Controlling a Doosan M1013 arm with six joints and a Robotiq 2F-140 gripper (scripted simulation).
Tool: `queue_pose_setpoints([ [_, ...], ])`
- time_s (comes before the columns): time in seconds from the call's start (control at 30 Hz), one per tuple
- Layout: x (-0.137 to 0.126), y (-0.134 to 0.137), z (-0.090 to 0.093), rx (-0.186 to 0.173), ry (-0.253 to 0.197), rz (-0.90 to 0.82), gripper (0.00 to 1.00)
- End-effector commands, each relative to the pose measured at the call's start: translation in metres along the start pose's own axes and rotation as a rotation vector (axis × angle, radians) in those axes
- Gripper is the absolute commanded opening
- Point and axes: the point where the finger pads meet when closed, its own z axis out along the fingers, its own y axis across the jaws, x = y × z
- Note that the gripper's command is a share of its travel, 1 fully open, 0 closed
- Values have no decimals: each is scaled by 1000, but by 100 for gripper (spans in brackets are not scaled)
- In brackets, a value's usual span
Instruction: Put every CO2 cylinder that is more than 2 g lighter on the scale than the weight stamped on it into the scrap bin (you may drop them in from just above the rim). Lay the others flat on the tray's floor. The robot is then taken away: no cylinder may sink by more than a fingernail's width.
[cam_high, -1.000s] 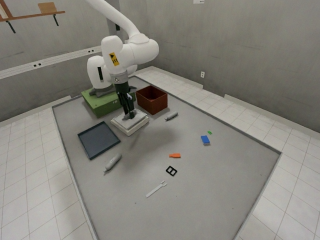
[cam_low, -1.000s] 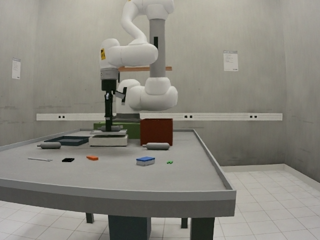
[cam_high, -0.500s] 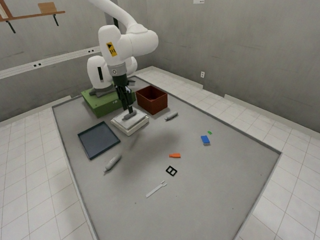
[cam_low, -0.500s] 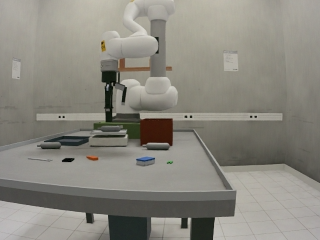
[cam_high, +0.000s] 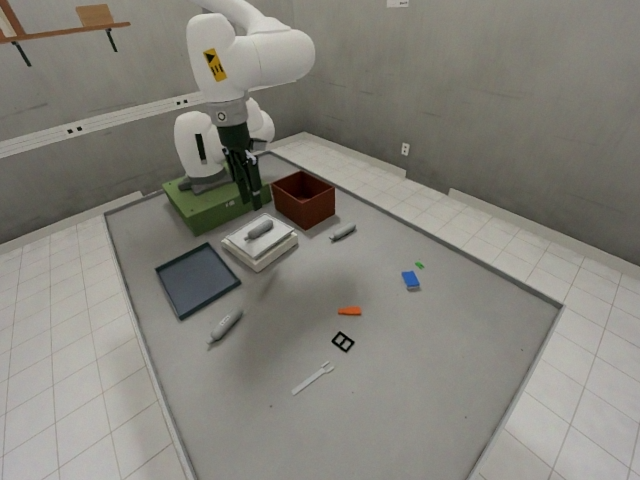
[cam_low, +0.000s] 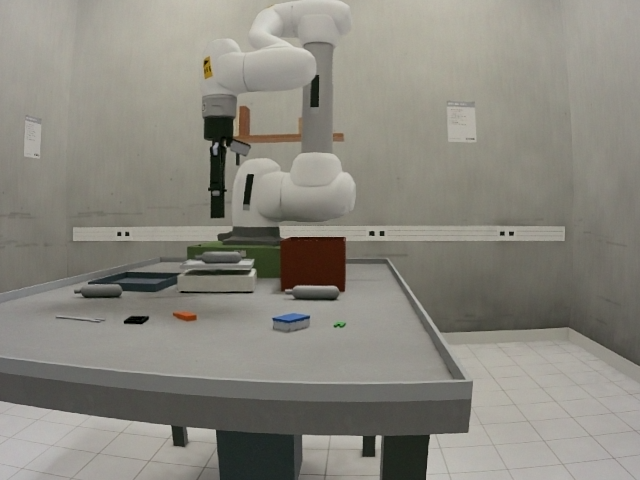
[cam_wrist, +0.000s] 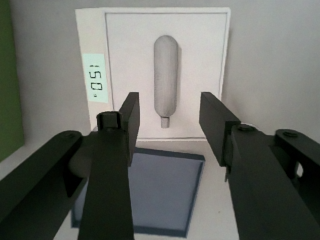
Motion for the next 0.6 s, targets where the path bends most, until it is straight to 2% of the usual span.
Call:
queue_pose_setpoints([
  [0.0, 0, 0, -2, -1, 0, 0, 39],
  [0.17, 0, -4, -6, -1, 0, 74, 39],
  [0.33, -2, -25, -25, -1, 1, 404, 39],
  [0.47, -3, -52, -47, -3, 10, 602, 39],
  [0.53, -3, -52, -47, -3, 10, 602, 39],
  [0.57, -3, -59, -52, -3, 13, 754, 39],
])
